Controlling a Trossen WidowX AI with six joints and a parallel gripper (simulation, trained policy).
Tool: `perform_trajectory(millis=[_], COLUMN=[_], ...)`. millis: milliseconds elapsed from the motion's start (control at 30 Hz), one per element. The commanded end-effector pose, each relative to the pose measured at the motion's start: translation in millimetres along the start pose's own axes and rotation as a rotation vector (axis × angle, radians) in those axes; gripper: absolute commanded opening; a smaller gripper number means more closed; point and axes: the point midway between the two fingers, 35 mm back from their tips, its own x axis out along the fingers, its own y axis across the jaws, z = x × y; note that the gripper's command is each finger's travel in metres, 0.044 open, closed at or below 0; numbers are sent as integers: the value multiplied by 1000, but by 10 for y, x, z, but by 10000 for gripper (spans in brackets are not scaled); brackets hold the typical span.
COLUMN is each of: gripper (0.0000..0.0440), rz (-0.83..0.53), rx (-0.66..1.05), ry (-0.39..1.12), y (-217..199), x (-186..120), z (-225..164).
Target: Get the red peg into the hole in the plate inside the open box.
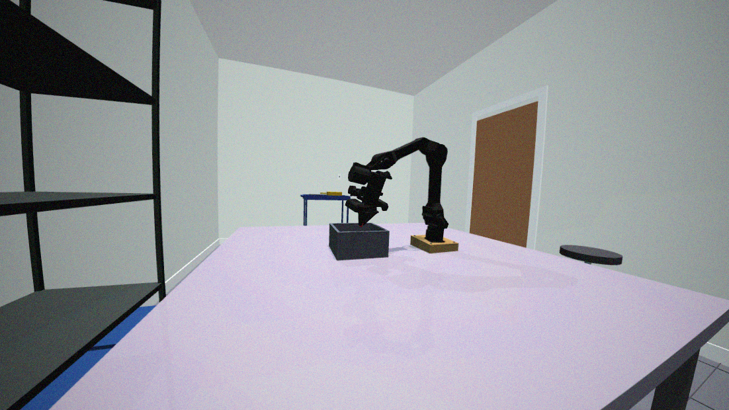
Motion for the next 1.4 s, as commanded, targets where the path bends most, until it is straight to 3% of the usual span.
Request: perform_trajectory(millis=[0,333,433,600,833,900,1200,1367], gripper=[1,7,55,173,186,213,440,440], rz=[1,1,-5,-10,-4,8,49,81], rx=[-31,-126,-151,-165,-212,-209,-186,-181], ry=[21,95,126,164,162,160,201,228], y=[2,-37,-60,-66,-39,13,244,401], x=[134,425,502,605,542,512,407,344], z=[101,111,72,56,238,298,480,565])
